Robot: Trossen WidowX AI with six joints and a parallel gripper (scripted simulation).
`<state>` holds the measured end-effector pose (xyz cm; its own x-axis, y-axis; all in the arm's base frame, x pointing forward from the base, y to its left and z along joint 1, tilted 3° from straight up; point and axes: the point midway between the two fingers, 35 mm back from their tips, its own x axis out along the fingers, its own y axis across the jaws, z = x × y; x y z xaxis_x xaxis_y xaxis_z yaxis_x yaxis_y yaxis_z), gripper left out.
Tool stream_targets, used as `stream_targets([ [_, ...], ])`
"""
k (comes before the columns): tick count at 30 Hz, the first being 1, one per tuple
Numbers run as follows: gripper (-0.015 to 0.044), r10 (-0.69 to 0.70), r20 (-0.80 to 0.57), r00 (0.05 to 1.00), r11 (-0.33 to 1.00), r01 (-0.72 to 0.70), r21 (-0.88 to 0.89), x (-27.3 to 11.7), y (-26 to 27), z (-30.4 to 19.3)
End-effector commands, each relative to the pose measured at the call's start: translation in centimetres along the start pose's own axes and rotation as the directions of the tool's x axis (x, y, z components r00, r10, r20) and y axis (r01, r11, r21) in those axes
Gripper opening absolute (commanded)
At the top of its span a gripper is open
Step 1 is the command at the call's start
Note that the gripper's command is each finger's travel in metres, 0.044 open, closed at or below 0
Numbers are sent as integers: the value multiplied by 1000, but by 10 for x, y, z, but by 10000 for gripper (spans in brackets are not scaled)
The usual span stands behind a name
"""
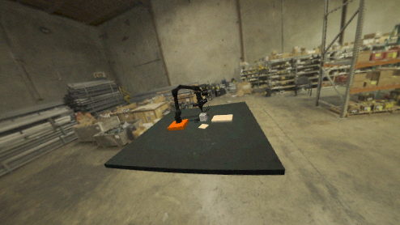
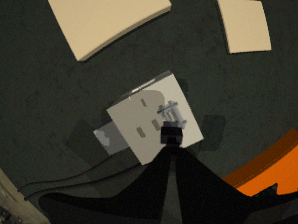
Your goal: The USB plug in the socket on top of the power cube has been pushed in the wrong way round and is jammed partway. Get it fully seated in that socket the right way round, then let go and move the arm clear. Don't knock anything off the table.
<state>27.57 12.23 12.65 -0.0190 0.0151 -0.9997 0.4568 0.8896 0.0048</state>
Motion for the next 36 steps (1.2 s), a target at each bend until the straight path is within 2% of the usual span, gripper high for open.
stream_targets([
  [1, 0, 0, 0, 1000, 996, 0, -94, 0, 0, 0],
  [18, 0, 0, 0, 1000, 858, 0, -514, 0, 0, 0],
  [36, 0, 0, 0, 1000, 531, 0, -847, 0, 0, 0],
])
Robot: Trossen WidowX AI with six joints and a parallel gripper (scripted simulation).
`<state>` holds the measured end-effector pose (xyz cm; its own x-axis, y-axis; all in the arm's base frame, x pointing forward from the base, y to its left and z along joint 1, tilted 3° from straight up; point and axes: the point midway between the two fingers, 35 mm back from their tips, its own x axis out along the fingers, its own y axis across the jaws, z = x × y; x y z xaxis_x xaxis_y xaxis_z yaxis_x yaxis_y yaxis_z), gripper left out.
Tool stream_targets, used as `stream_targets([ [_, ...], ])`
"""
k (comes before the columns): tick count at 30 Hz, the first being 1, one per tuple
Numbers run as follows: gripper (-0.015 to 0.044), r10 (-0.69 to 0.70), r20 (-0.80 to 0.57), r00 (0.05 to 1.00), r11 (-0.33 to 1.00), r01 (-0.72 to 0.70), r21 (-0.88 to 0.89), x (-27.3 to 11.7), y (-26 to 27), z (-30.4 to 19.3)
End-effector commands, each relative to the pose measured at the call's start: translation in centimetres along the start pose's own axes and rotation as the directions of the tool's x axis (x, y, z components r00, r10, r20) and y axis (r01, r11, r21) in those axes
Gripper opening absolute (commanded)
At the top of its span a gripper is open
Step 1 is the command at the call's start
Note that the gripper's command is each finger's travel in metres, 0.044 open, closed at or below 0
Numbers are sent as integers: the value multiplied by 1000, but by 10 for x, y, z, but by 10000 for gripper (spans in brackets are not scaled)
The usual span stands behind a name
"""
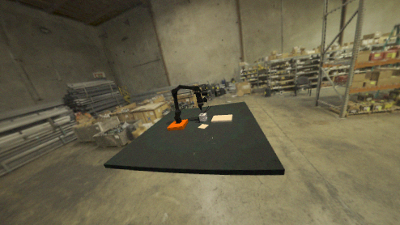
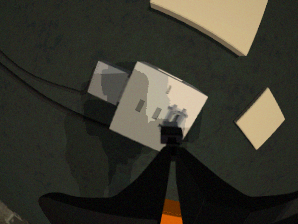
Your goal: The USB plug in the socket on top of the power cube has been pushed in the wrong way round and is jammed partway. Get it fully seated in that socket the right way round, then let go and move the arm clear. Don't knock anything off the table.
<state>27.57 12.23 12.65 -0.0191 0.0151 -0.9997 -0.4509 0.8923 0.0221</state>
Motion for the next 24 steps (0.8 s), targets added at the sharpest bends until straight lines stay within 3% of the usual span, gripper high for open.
stream_targets([
  [1, 0, 0, 0, 1000, 996, 0, -94, 0, 0, 0],
  [12, 0, 0, 0, 1000, 928, 0, -373, 0, 0, 0],
  [24, 0, 0, 0, 1000, 767, 0, -642, 0, 0, 0],
])
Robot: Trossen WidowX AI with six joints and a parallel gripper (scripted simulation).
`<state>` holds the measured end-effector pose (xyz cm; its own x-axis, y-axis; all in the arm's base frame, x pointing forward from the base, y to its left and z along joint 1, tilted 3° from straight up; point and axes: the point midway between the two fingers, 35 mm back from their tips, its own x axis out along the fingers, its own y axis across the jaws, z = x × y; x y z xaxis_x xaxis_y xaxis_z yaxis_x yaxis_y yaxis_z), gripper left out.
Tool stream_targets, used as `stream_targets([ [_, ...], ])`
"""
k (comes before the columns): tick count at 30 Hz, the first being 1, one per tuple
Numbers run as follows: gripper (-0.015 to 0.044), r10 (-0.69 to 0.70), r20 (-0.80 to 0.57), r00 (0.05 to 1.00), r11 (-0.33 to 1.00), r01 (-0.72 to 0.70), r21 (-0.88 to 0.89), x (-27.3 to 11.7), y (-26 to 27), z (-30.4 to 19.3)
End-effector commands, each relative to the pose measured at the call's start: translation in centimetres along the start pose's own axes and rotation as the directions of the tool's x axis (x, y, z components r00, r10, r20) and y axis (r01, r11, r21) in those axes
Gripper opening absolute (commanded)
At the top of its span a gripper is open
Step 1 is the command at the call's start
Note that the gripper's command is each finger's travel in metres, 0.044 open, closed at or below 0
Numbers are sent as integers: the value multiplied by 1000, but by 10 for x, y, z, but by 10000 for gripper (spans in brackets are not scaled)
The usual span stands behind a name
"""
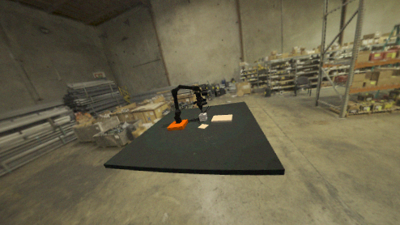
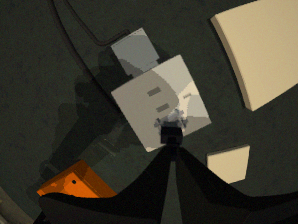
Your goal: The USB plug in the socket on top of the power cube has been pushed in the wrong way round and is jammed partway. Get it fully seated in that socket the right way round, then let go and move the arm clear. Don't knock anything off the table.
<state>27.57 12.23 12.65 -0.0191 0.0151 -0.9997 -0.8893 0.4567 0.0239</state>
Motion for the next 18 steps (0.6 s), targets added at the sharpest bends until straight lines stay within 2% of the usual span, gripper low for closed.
stream_targets([
  [1, 0, 0, 0, 1000, 996, 0, -94, 0, 0, 0],
  [18, 0, 0, 0, 1000, 858, 0, -514, 0, 0, 0],
])
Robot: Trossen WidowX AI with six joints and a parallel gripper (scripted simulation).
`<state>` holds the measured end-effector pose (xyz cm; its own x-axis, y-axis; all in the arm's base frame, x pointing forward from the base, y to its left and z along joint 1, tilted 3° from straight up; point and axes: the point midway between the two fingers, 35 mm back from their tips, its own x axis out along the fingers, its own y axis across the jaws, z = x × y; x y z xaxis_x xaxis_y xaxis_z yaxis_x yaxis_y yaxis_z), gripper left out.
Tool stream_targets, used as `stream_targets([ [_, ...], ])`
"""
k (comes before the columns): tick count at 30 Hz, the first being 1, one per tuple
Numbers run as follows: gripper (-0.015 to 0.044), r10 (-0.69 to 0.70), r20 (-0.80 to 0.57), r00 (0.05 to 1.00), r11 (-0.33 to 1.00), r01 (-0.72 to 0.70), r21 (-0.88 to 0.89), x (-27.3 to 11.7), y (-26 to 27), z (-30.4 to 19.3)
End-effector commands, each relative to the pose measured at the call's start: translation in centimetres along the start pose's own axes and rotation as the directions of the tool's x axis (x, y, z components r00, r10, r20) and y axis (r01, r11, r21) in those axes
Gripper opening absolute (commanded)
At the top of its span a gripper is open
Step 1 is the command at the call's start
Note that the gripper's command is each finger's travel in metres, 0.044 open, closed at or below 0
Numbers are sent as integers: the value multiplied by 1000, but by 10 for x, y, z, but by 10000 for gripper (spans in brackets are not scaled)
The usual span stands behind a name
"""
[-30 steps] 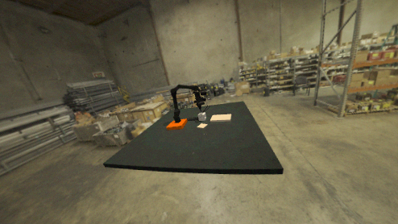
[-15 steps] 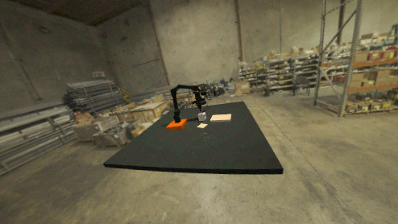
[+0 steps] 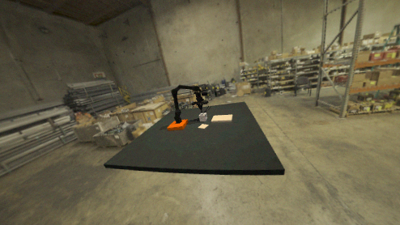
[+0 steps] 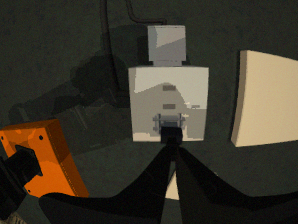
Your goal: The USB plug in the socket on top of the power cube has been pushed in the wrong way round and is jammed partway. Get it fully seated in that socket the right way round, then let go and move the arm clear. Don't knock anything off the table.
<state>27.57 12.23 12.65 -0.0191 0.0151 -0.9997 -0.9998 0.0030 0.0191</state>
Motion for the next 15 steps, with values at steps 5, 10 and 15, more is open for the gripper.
stream_targets([
  [5, 0, 0, 0, 1000, 994, 0, -107, 0, 0, 0],
  [10, 0, 0, 0, 1000, 994, 0, -107, 0, 0, 0],
  [15, 0, 0, 0, 1000, 994, 0, -105, 0, 0, 0],
])
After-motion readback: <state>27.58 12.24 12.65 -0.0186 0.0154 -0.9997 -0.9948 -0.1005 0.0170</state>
